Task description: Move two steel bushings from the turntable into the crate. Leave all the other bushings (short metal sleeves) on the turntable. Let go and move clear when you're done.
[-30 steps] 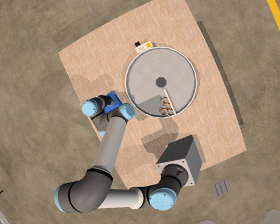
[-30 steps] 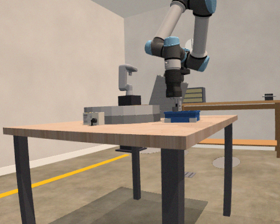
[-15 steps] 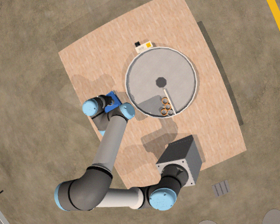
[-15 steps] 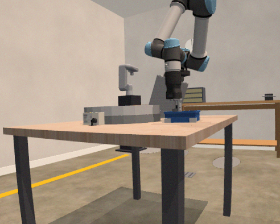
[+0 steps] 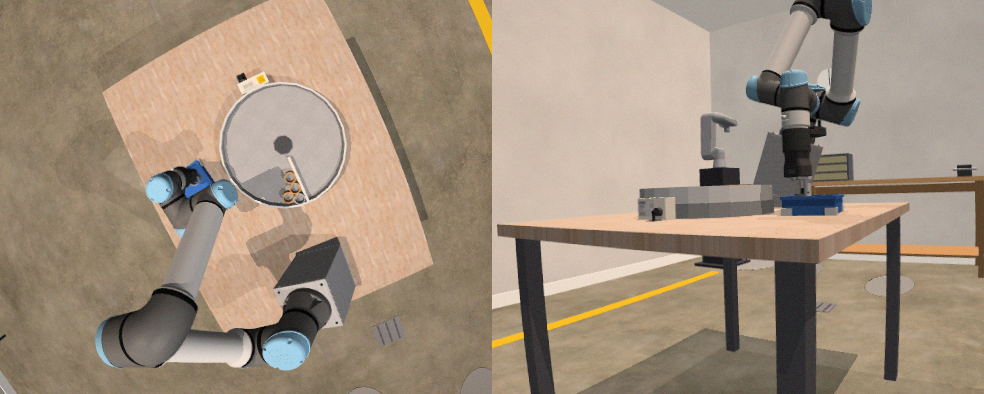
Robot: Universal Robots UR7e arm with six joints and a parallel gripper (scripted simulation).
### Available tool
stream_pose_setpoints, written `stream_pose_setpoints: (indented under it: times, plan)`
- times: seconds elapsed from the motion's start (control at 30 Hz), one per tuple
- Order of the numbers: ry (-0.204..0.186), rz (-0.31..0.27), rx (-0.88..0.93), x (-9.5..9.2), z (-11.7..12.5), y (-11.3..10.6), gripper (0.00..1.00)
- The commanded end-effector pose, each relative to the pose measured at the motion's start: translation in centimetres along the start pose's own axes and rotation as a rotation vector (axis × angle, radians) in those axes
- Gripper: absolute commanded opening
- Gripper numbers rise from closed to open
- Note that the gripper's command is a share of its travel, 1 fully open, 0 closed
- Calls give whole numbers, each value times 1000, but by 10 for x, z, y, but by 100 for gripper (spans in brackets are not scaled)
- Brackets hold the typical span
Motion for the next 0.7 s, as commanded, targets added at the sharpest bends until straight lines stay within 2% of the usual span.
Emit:
stream_pose_setpoints:
  times: [0.0,0.3,0.67]
  plan:
    - [-1,-1,0,0,0,0,0]
    - [-1,-1,0,9,0,0,0]
    - [-1,-1,0,9,0,0,0]
Point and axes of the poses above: the point where the finger pads meet when closed, its own x axis out along the fingers, its own z axis across the jaws, y = z × x, the point moved 9 cm from there along -x, back along the fingers, and after that the axes turned 2 degrees about x, right-handed, at the moved point
